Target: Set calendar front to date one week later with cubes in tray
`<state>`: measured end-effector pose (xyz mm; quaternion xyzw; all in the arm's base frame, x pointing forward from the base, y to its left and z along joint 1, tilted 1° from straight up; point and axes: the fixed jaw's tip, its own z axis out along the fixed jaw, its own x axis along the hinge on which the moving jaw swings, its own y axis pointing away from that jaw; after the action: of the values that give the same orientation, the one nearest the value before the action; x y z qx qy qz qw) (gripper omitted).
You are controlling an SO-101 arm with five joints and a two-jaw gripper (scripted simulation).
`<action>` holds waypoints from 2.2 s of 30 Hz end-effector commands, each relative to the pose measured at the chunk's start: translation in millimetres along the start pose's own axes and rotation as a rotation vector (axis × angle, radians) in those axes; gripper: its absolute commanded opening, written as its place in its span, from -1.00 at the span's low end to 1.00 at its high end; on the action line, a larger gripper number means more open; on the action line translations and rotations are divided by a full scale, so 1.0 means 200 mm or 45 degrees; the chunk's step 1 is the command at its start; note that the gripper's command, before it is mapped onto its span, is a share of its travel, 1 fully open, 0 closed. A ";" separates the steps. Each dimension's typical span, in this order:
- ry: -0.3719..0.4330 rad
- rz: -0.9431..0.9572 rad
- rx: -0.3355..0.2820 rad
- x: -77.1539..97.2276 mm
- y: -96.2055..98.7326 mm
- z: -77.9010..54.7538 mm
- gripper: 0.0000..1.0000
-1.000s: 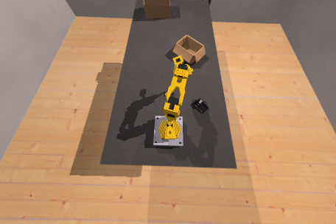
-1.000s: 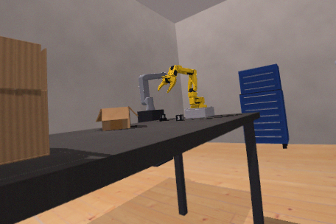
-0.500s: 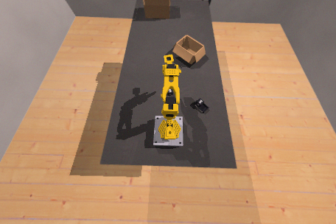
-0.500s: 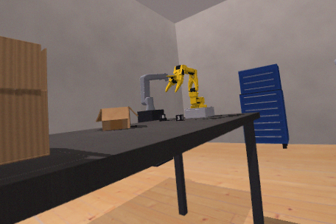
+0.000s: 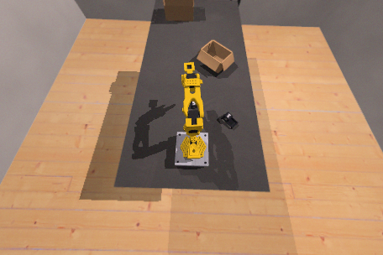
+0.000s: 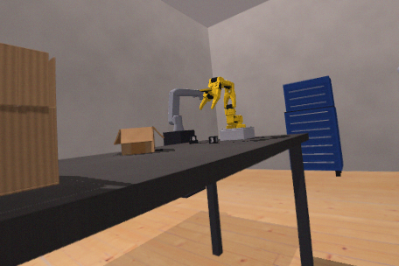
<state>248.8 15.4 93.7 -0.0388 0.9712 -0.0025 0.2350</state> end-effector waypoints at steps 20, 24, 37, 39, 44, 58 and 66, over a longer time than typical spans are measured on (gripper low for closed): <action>0.328 0.007 -0.019 0.20 0.02 0.21 -0.30; 0.480 0.006 -0.025 0.30 0.03 0.29 -0.30; 0.646 0.006 -0.031 0.42 0.03 0.36 -0.30; 0.631 -0.011 -0.034 0.41 0.05 0.37 -0.30; 0.631 -0.011 -0.034 0.41 0.05 0.37 -0.30; 0.631 -0.011 -0.034 0.41 0.05 0.37 -0.30; 0.631 -0.011 -0.034 0.41 0.05 0.39 -0.30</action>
<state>208.8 17.3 -10.1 -0.0458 0.9989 -0.0005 -0.0119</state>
